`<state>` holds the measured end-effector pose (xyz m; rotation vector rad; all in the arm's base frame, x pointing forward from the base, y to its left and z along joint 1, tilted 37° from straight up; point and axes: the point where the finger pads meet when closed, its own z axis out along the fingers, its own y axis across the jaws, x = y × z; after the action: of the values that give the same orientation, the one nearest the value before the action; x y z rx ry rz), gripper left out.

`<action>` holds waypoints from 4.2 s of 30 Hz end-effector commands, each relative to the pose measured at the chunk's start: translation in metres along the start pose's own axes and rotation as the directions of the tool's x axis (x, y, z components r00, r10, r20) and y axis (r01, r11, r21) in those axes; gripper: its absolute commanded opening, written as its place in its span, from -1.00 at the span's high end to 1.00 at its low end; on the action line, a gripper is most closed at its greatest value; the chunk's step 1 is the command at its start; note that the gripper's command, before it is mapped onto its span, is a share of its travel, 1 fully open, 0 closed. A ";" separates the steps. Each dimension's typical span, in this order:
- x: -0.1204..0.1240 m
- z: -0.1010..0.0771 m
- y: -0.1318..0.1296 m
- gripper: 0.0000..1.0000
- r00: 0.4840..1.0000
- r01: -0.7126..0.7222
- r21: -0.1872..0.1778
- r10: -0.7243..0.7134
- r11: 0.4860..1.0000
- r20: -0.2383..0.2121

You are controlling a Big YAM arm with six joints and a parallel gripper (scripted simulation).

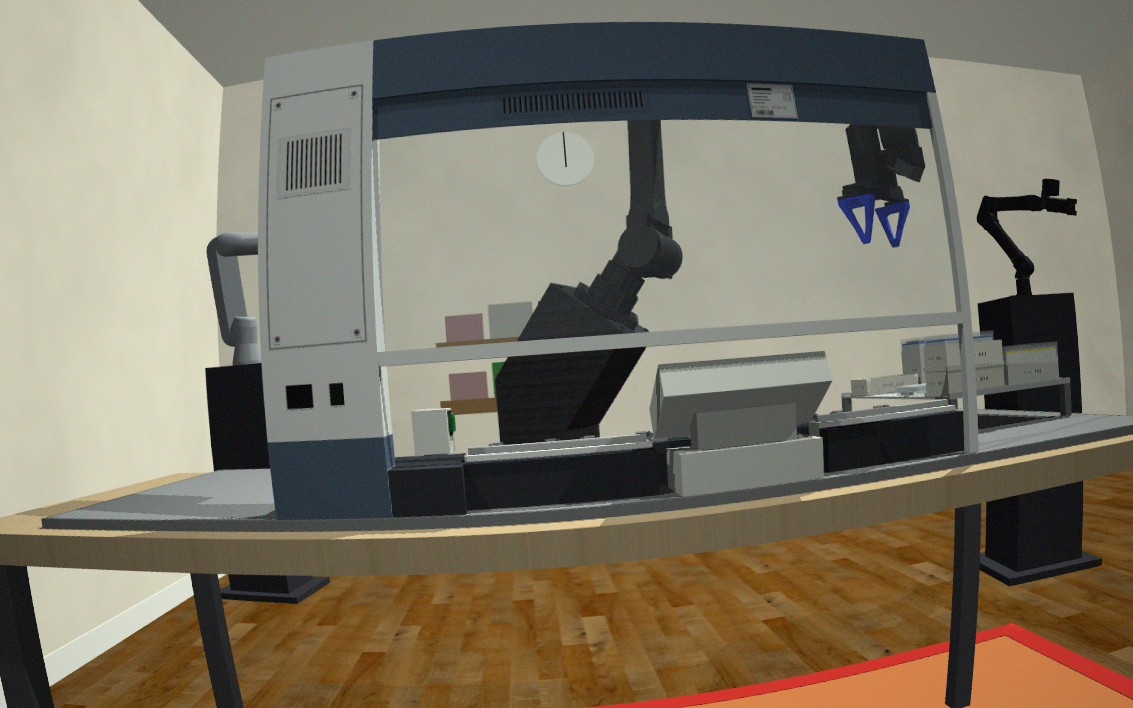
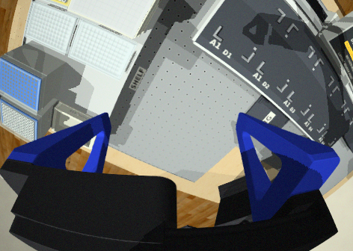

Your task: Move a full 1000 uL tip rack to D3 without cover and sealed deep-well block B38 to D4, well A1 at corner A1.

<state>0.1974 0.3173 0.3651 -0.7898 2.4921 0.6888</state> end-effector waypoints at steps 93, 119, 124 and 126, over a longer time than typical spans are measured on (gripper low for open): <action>0.207 -0.004 -0.276 -1.00 0.940 -0.340 0.019 0.340 0.940 0.000; 0.207 -0.004 -0.276 -1.00 0.996 0.092 0.015 -0.092 0.996 -0.008; 0.207 -0.004 -0.276 -1.00 0.982 0.191 0.014 -0.191 0.981 -0.010; 0.207 -0.004 -0.276 -1.00 0.973 0.230 0.014 -0.230 0.973 -0.010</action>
<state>0.2087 0.0352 0.1614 -0.9513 2.4315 0.6263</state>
